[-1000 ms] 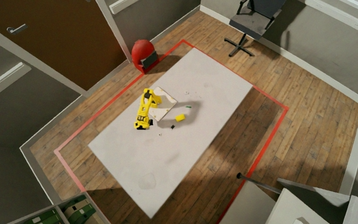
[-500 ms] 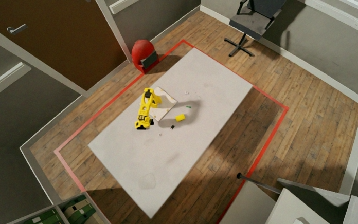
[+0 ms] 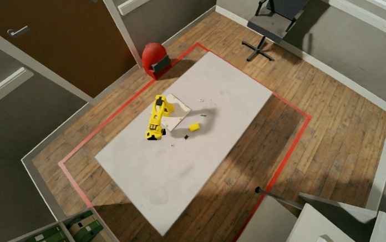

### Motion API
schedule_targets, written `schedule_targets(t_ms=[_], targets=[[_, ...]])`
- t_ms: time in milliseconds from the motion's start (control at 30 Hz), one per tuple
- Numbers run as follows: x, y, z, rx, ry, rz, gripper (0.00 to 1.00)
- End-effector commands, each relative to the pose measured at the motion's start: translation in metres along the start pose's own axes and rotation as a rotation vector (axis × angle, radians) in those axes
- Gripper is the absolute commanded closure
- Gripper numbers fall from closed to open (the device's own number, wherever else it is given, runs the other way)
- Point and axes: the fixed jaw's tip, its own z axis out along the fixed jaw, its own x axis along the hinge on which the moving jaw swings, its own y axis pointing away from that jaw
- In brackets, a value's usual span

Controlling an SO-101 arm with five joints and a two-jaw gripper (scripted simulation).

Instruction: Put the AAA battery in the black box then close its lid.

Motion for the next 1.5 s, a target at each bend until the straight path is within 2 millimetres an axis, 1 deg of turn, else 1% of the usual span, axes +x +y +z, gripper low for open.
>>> schedule_targets(t_ms=[0, 500, 867, 1367, 1467], targets=[[0.003, 0.000, 0.000, -0.001, 0.001, -0.006, 0.77], [0.005, 0.001, 0.000, -0.001, 0.001, -0.015, 0.77], [0.004, 0.002, 0.006, -0.001, 0.001, -0.015, 0.77], [0.004, 0.004, 0.030, -0.001, 0.001, -0.017, 0.77], [0.004, 0.004, 0.032, -0.001, 0.001, -0.017, 0.77]])
